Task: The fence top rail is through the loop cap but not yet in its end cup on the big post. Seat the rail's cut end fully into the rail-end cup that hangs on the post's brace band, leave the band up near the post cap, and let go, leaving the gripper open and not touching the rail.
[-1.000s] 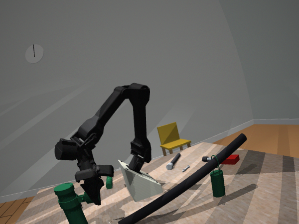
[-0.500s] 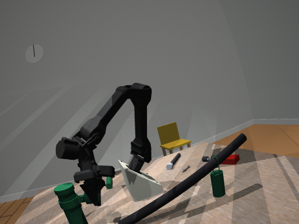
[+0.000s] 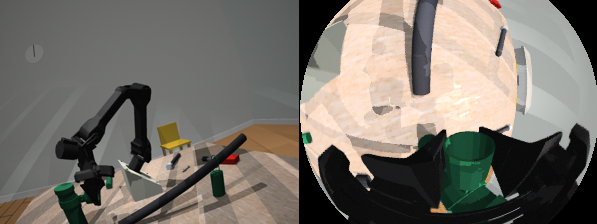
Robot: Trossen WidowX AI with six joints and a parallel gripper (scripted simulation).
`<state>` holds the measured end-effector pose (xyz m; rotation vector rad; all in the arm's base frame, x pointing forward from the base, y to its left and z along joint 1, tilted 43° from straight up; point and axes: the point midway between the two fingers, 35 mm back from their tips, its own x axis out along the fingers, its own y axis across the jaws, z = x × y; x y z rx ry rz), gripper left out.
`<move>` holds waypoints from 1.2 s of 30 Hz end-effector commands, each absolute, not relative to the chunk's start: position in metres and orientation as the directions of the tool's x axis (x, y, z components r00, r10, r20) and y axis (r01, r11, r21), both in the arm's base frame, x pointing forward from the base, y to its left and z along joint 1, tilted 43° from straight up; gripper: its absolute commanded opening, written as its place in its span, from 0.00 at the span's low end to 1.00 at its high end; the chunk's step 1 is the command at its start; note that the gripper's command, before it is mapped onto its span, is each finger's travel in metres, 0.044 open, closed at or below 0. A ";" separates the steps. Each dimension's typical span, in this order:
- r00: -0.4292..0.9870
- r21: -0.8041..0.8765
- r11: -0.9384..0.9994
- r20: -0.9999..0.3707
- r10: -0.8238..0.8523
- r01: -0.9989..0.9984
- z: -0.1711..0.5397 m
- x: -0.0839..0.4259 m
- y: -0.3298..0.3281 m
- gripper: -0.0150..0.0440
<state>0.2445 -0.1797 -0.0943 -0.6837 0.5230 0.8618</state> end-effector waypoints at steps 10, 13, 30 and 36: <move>0.552 -0.328 0.466 -0.663 0.506 -0.822 -0.094 0.245 -0.180 0.65; 0.552 -0.327 0.467 -0.663 0.506 -0.822 -0.090 0.245 -0.180 0.79; 0.553 -0.319 0.479 -0.666 0.501 -0.818 -0.043 0.248 -0.179 1.00; 0.554 0.035 0.763 -0.667 0.499 -0.646 0.003 0.252 -0.178 1.00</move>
